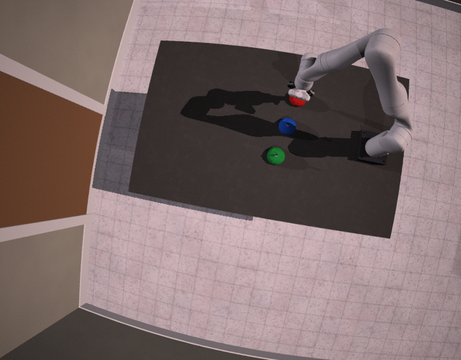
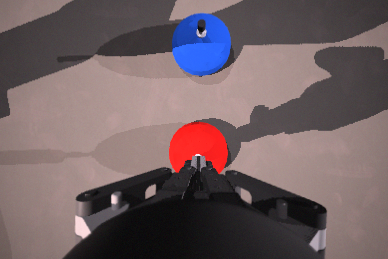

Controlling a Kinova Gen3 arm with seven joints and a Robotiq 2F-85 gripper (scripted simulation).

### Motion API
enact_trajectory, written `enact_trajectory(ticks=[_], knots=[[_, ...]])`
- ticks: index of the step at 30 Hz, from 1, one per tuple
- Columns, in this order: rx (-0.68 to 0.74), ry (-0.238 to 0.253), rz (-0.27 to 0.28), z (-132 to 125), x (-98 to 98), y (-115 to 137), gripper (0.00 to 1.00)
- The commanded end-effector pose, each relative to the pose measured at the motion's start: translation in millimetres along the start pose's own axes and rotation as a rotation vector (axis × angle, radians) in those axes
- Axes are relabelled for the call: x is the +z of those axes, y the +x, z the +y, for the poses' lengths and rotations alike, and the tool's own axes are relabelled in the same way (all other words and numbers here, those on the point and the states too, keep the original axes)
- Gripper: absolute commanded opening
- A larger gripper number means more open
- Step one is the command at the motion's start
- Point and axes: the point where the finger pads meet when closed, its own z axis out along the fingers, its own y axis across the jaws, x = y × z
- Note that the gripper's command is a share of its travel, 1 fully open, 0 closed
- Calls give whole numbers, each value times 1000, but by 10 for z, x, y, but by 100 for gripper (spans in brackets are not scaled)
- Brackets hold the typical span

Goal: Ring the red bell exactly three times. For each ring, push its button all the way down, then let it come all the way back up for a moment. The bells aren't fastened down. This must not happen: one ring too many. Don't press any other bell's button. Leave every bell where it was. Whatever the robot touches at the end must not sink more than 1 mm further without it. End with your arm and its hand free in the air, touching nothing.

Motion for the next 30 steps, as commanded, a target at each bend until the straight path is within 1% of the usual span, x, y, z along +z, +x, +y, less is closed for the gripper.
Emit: enact_trajectory(ticks=[1,17,22,30], knots=[[0,0,0,-2,0,4,0],[0,0,0,-2,1,4,0],[0,0,0,-2,39,4,0],[0,0,0,-2,40,4,0]])
